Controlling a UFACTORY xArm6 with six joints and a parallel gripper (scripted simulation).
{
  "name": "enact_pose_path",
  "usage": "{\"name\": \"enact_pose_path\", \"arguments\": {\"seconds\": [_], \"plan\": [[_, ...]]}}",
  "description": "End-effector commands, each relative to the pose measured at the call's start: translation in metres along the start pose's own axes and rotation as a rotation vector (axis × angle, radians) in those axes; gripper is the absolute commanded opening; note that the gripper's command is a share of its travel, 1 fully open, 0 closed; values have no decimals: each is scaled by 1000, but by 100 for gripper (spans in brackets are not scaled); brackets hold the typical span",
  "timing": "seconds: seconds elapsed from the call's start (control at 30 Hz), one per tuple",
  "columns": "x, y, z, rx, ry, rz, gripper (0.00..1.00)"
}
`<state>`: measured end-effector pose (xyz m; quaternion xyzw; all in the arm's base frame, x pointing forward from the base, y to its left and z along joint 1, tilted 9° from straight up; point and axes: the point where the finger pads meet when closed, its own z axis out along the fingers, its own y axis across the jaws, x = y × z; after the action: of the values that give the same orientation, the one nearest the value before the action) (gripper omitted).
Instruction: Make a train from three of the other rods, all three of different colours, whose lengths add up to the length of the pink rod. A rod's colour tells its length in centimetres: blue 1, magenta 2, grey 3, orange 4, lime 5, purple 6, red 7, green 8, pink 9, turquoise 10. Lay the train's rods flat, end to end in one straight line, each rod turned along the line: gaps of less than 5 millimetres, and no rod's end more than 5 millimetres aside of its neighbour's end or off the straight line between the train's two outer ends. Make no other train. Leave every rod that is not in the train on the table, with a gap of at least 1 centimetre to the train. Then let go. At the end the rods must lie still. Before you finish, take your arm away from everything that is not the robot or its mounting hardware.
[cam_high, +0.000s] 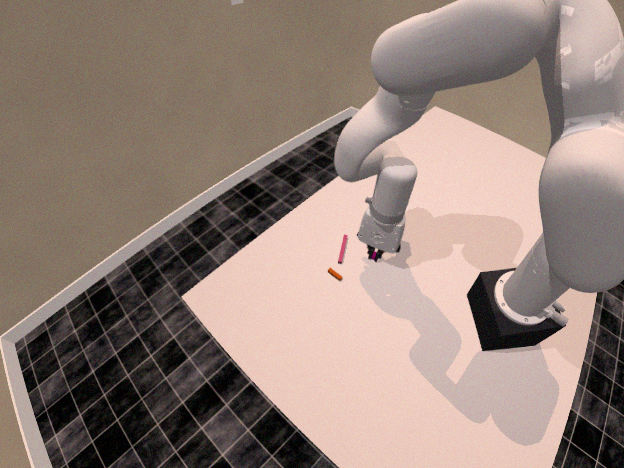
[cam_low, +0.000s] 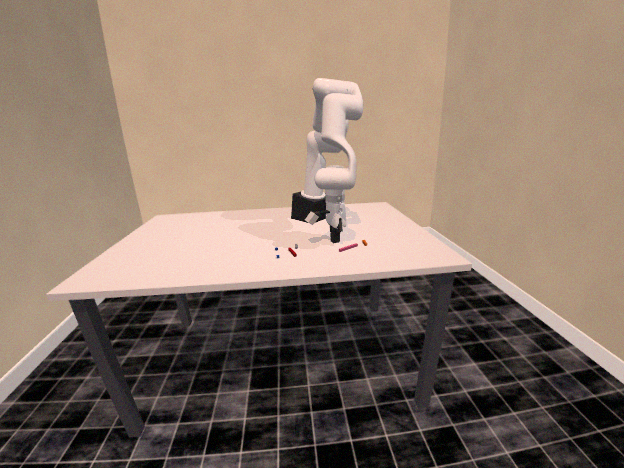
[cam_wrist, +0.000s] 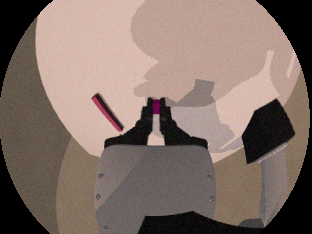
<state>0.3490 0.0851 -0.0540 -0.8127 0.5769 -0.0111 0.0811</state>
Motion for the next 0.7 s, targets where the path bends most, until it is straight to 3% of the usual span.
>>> {"name": "enact_pose_path", "arguments": {"seconds": [0.0,0.33,0.67], "plan": [[0,-1,-1,2,0,0,4],[0,-1,-1,2,0,0,8],[0,-1,-1,2,0,0,24]]}}
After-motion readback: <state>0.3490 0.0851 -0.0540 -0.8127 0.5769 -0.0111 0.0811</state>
